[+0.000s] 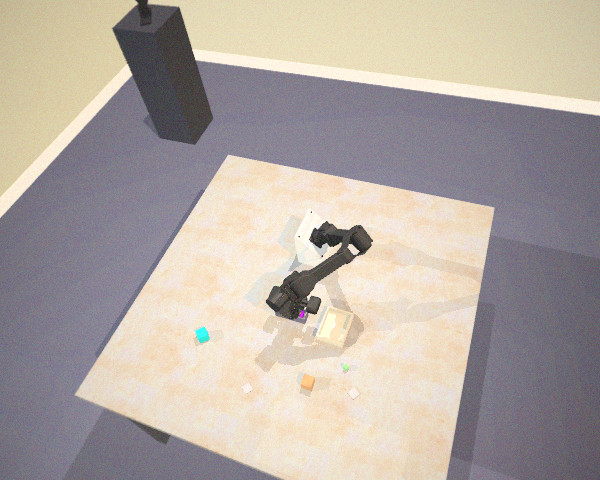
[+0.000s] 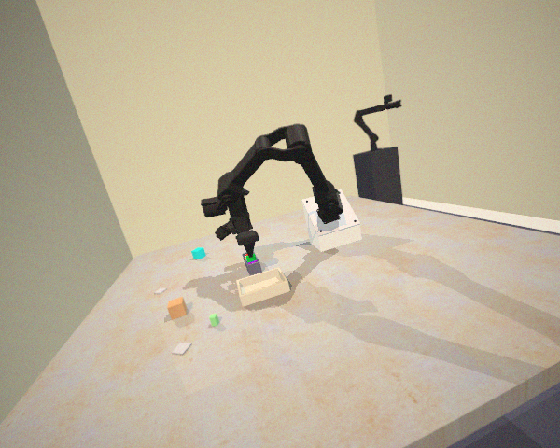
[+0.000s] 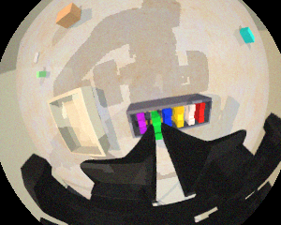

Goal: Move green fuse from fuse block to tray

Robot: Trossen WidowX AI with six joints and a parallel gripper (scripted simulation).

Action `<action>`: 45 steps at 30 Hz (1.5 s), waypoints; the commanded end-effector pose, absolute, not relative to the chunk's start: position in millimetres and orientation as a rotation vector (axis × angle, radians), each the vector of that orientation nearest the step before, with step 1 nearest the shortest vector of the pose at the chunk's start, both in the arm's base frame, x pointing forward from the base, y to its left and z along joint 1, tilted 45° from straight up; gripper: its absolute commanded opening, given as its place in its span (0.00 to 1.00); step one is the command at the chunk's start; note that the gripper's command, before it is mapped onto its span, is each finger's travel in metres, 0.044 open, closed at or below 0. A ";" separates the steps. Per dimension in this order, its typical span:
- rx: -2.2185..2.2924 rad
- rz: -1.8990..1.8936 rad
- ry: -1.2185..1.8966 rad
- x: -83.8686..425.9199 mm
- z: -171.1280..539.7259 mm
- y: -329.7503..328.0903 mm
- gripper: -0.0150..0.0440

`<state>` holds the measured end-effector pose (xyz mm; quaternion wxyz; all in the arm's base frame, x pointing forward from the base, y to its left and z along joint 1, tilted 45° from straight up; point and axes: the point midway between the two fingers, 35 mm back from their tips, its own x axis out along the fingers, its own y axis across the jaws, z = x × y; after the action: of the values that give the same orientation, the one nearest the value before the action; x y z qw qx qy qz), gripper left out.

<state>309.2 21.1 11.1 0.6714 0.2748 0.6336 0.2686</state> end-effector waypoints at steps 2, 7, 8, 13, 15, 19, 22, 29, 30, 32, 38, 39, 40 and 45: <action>0.609 0.605 1.425 309.8 13.1 18.3 0.25; 0.610 0.605 1.425 309.6 14.8 16.5 0.25; 0.610 0.605 1.425 309.6 15.2 16.1 0.25; 0.610 0.605 1.425 309.3 16.9 14.4 0.25; 0.611 0.604 1.425 309.3 17.6 13.7 0.25; 0.611 0.604 1.425 309.1 19.0 12.3 0.25; 0.612 0.604 1.425 308.9 20.1 11.3 0.25; 0.613 0.604 1.425 308.6 22.5 8.9 0.25; 0.613 0.604 1.425 308.5 22.9 8.6 0.25; 0.613 0.604 1.425 308.4 23.5 7.9 0.25; 0.613 0.604 1.426 308.2 26.2 5.2 0.25; 0.613 0.604 1.426 308.1 27.3 4.1 0.25; 0.613 0.604 1.426 308.1 28.4 2.9 0.25; 0.613 0.604 1.426 307.7 34.1 -2.9 0.25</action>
<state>306.5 1.7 30.5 0.6696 0.2770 0.6348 0.2684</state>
